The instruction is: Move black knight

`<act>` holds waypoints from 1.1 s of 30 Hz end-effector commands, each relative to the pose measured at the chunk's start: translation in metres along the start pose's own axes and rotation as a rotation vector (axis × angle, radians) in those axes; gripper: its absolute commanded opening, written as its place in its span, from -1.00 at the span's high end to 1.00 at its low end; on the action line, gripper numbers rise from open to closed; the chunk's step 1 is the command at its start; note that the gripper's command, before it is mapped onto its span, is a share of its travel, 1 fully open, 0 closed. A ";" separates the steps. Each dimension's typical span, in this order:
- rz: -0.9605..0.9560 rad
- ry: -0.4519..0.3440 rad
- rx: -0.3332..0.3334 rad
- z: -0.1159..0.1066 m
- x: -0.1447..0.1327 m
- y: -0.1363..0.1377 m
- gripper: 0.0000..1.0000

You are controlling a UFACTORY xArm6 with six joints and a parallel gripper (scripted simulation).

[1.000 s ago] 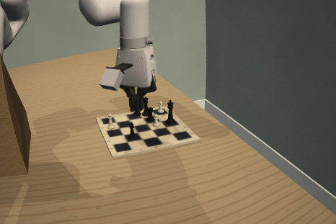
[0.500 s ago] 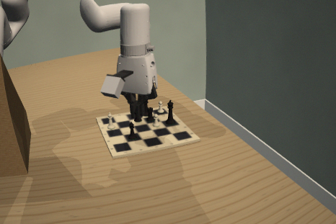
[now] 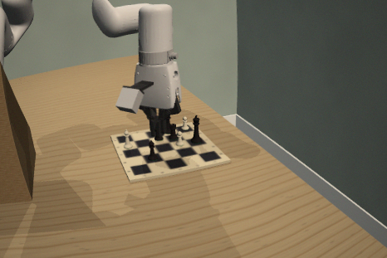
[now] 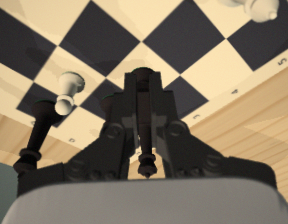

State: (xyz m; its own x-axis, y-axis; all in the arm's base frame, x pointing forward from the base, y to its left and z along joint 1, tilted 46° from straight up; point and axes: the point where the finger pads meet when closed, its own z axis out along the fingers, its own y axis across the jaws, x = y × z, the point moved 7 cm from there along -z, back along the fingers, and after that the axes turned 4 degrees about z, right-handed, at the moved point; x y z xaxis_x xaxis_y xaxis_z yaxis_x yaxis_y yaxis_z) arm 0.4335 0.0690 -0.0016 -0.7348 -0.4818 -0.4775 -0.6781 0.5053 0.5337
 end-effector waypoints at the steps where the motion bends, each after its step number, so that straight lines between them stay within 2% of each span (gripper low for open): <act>1: -0.001 -0.002 0.002 -0.001 -0.001 -0.001 1.00; 33: -0.001 -0.002 0.002 0.002 -0.001 -0.001 1.00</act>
State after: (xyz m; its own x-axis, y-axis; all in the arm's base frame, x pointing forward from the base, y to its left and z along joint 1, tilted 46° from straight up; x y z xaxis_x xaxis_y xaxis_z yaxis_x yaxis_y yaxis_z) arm 0.4335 0.0708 -0.0033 -0.7348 -0.4818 -0.4774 -0.6781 0.5053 0.5337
